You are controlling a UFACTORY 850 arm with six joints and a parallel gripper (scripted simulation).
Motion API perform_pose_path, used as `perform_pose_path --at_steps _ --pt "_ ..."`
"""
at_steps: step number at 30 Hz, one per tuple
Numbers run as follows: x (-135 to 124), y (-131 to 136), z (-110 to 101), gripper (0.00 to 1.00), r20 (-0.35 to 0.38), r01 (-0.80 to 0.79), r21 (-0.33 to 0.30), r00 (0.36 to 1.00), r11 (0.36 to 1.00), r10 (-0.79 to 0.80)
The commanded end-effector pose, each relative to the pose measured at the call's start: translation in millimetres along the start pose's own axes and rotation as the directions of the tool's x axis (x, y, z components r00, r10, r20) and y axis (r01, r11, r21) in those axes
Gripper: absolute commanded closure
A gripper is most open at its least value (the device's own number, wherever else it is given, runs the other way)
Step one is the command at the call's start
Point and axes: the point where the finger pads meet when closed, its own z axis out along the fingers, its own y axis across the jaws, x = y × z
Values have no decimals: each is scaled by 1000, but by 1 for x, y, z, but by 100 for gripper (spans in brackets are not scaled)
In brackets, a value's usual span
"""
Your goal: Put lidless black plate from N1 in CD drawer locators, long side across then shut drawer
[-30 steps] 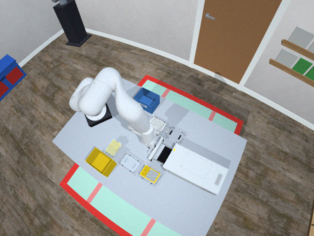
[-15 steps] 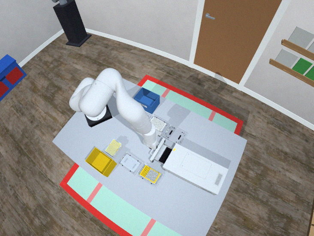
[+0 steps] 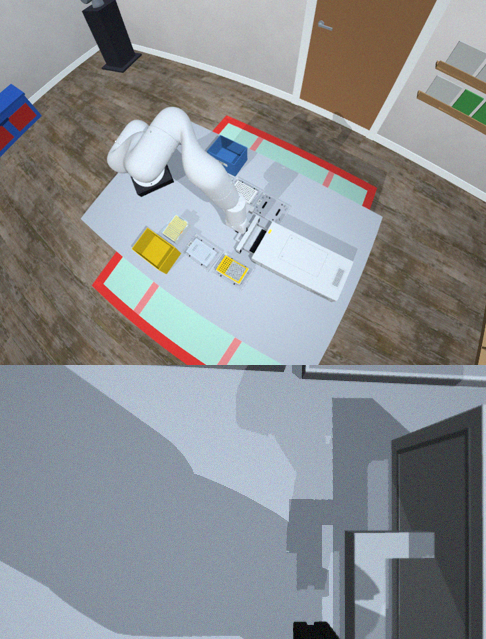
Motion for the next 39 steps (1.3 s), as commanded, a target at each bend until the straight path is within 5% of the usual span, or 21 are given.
perform_pose_path --at_steps 1,39 --pt "0 9 0 100 -1 1 8 1000 1000 -1" --pt "0 51 0 100 -1 1 8 1000 1000 -1"
